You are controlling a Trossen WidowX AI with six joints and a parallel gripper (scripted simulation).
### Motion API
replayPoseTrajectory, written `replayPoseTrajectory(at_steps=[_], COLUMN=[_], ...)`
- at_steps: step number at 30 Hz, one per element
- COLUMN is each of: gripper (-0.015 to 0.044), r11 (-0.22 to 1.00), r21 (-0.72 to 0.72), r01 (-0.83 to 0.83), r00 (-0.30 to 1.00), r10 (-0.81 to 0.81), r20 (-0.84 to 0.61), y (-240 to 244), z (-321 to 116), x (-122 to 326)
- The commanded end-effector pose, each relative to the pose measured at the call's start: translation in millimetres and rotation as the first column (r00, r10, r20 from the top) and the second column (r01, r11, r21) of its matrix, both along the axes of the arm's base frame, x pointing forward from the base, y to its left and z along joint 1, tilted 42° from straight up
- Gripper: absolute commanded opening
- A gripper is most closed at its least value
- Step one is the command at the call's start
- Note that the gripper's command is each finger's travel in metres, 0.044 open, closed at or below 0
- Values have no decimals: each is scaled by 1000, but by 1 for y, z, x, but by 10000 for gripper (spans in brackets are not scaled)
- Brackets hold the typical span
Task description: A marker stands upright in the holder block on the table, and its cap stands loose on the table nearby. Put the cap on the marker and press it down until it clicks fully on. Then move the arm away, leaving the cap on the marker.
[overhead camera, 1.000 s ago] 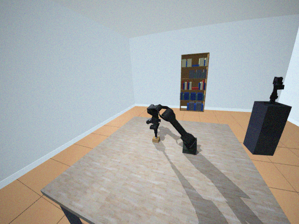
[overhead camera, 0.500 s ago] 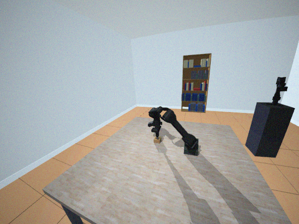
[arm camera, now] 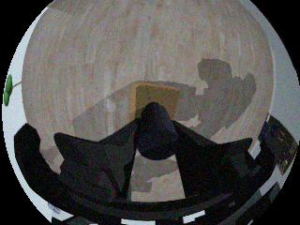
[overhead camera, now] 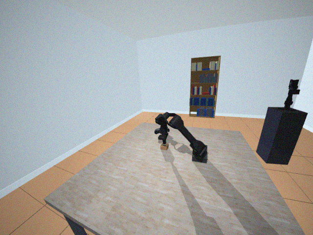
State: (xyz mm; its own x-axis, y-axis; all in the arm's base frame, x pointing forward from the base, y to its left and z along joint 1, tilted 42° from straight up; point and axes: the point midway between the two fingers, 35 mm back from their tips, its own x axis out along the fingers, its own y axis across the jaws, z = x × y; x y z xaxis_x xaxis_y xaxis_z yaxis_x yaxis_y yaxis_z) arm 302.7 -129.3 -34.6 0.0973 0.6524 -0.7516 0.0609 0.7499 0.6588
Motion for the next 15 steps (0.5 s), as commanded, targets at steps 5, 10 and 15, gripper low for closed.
replayPoseTrajectory(at_steps=[5, 10, 15], gripper=[184, 315, 440], r11=[1000, 1000, 1000], r21=[0, 0, 0], r01=[0, 0, 0], r00=[1000, 1000, 1000], r10=[0, 0, 0], r20=[0, 0, 0], y=[0, 0, 0], z=[0, 0, 0], x=[0, 0, 0])
